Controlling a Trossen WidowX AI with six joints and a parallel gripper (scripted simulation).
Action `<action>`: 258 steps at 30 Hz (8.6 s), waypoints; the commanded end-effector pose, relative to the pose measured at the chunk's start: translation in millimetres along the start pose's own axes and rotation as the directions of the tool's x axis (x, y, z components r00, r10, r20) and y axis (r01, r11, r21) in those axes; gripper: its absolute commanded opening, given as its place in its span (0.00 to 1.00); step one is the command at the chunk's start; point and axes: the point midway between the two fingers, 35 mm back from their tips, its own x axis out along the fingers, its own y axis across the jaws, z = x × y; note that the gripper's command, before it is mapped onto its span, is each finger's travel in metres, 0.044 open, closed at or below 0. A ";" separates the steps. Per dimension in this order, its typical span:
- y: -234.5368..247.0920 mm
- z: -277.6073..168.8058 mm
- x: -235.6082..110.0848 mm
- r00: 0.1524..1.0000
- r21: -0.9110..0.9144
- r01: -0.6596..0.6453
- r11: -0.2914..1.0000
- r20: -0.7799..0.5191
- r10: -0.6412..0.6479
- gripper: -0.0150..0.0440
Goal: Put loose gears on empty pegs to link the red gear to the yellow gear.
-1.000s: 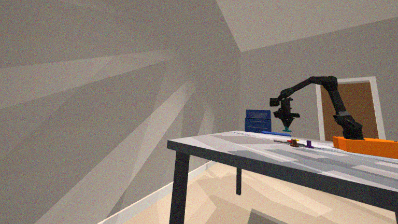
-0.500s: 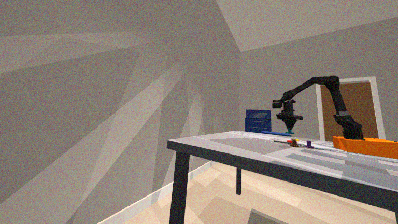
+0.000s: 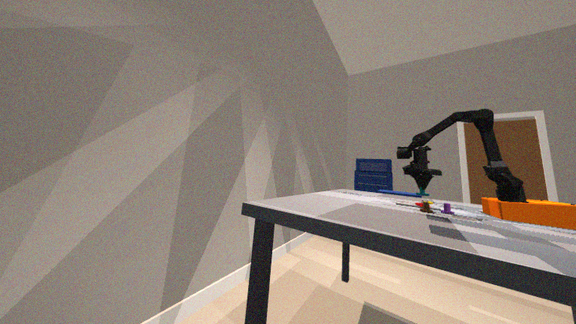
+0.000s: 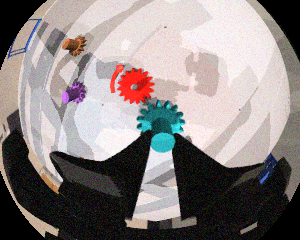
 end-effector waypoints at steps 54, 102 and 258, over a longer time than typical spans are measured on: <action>1.0 0.1 14.6 1.000 -0.165 0.003 0.986 0.011 -0.001 0.25; 0.5 -0.6 37.5 1.000 -0.190 0.003 0.982 0.011 -0.001 0.25; 167.7 110.6 51.6 1.000 0.099 -0.016 0.995 0.020 0.014 0.25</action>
